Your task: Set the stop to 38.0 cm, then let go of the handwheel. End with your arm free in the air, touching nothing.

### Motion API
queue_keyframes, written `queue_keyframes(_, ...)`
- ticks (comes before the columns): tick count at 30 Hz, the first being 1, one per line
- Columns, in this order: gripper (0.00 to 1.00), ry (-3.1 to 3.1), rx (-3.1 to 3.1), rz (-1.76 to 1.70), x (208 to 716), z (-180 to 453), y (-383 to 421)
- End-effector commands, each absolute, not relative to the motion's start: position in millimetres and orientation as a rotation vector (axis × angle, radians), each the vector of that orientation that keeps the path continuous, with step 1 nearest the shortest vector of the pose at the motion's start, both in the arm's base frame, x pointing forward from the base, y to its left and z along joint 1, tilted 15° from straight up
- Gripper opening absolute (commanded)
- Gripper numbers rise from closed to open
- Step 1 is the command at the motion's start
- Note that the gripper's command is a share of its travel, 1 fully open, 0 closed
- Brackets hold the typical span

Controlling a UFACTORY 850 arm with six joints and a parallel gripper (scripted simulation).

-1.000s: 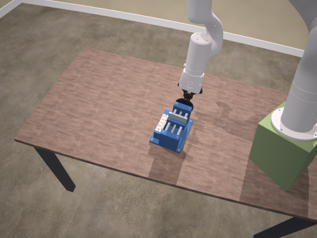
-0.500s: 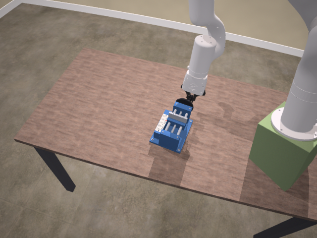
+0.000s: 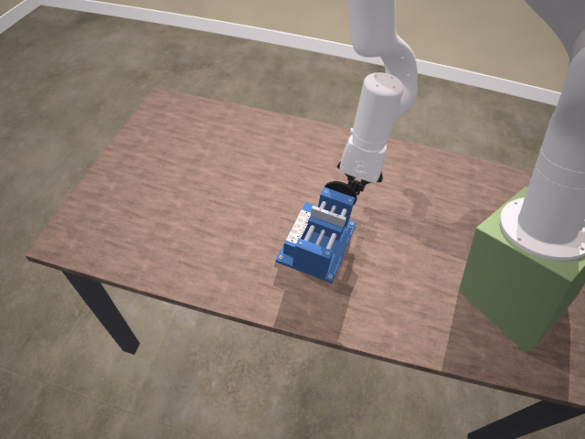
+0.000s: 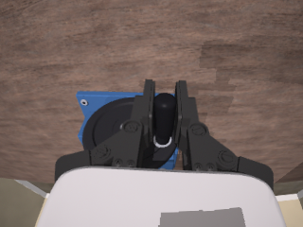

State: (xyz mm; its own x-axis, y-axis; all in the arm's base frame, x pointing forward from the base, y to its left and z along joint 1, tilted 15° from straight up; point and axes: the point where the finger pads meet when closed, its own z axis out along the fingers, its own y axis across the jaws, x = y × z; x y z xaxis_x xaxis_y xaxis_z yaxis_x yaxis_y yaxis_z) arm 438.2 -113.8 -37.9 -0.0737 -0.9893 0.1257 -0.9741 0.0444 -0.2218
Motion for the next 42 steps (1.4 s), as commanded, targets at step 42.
queue_keyframes(42,0.06,2.224,-2.095,-0.385,466.4,-73.6,-120.6)
